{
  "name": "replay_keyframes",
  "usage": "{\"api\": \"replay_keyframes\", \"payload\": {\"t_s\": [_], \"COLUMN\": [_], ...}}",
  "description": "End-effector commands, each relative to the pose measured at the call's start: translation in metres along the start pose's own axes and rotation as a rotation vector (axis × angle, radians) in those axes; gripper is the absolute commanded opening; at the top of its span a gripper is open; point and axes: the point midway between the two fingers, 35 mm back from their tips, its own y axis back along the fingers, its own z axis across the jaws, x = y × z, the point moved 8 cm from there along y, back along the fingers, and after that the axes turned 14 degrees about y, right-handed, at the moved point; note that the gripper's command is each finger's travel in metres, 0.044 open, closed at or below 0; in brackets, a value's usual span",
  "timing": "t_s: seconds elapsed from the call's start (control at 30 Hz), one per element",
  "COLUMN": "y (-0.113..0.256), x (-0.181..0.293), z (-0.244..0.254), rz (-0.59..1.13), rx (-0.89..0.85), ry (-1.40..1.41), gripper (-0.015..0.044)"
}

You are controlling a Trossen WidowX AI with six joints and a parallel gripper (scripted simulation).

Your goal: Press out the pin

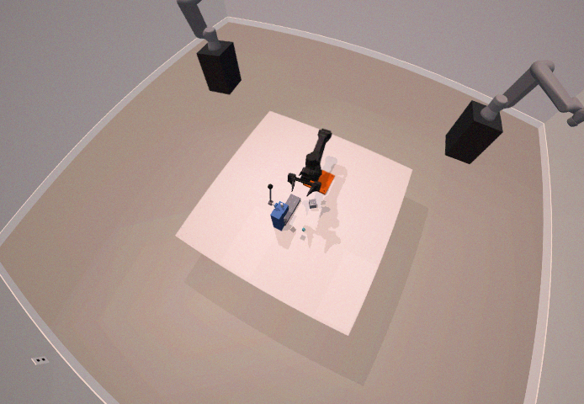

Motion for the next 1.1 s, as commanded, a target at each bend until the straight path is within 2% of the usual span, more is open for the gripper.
{"api": "replay_keyframes", "payload": {"t_s": [0.0, 0.07, 0.2, 0.37, 0.5, 0.67, 0.73, 1.07], "y": [-0.001, -0.007, -0.016, -0.011, 0.005, 0.035, 0.039, 0.036], "x": [0.001, 0.012, 0.045, 0.084, 0.106, 0.122, 0.122, 0.129], "z": [0.001, 0.008, 0.03, 0.058, 0.076, 0.092, 0.093, 0.093], "rz": [0.012, 0.106, 0.416, 0.852, 1.207, 1.652, 1.702, 1.702], "rx": [-0.005, -0.041, -0.105, -0.068, 0.073, 0.446, 0.511, 0.511], "ry": [-0.011, -0.095, -0.339, -0.606, -0.757, -0.832, -0.827, -0.827], "gripper": [0.0426, 0.044, 0.044, 0.044, 0.044, 0.044, 0.044, 0.044]}}
